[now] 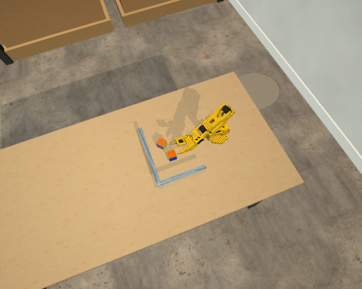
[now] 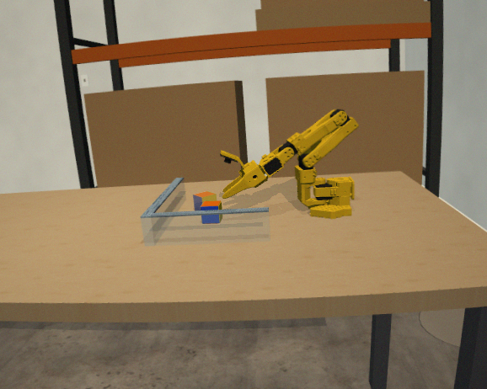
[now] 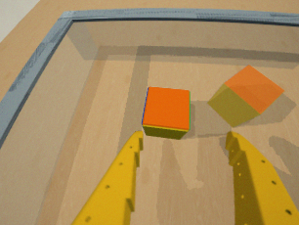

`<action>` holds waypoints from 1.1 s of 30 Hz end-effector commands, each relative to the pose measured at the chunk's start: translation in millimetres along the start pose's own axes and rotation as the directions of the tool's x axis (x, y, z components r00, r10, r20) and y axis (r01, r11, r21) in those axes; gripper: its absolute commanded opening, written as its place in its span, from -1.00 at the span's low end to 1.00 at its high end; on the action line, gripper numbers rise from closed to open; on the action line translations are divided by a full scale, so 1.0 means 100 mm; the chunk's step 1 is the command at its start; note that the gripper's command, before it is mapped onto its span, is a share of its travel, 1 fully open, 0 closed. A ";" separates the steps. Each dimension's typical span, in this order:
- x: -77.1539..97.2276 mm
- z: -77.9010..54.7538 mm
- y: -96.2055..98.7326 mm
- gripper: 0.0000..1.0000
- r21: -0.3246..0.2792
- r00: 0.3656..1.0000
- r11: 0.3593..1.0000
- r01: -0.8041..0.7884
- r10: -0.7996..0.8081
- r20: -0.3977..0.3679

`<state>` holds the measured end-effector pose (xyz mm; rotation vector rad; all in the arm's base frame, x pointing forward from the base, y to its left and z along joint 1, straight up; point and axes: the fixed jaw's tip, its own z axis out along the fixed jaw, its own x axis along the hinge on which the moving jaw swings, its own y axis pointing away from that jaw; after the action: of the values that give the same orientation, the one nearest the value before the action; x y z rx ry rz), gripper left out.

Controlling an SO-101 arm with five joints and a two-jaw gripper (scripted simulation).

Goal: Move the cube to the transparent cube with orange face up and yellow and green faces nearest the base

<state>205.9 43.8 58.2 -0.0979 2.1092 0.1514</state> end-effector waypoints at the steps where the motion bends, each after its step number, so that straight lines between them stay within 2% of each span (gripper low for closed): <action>1: -0.14 -0.07 0.02 -0.30 -0.008 0.998 1.000 0.012 -0.011 0.055; 18: -0.12 -0.10 0.02 -0.30 -0.008 0.999 1.000 0.015 -0.014 0.052; 29: -0.22 -0.14 0.03 -0.30 -0.011 0.994 1.000 0.015 -0.014 0.109; 33: -0.30 -0.17 0.03 -0.30 -0.014 0.988 1.000 0.015 -0.013 0.152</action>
<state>200.3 42.8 68.8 -0.1022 2.0612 0.1524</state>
